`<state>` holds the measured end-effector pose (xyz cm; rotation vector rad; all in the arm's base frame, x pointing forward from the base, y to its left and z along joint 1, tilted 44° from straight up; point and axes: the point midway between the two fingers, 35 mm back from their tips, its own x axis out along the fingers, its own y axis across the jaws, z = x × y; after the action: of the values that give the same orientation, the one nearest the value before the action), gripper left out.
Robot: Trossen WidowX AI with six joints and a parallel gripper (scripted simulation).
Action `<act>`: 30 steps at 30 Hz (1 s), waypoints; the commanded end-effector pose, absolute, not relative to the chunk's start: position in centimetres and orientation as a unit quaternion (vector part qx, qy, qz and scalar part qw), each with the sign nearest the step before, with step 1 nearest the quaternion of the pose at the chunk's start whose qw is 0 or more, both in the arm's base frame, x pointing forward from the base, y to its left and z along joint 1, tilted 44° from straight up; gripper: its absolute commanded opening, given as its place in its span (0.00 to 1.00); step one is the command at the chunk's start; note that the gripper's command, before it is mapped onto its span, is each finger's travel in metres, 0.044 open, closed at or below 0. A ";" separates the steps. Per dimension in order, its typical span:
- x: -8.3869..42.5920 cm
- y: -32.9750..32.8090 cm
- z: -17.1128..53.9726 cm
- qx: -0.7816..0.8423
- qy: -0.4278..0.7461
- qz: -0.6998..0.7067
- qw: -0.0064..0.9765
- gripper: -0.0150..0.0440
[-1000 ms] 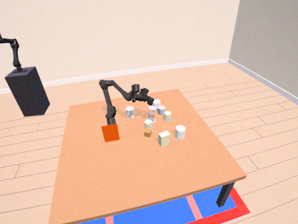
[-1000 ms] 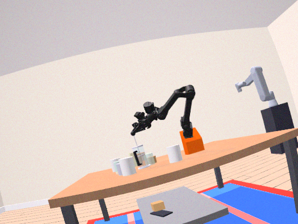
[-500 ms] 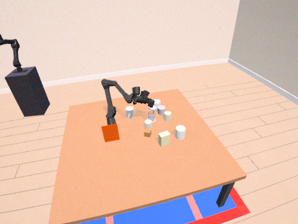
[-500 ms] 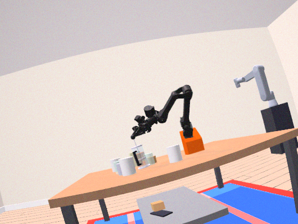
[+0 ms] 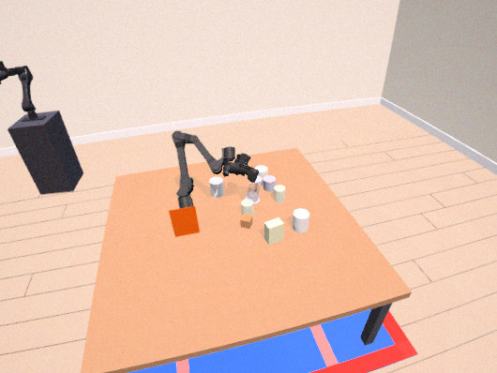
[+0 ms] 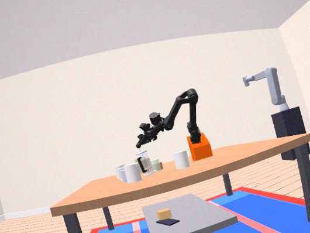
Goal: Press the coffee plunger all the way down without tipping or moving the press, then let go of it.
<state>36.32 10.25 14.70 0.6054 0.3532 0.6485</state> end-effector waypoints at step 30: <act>36.6 11.2 13.7 0.298 0.192 0.322 0.878 0.46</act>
<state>36.70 10.73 14.22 0.6120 0.3769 0.6592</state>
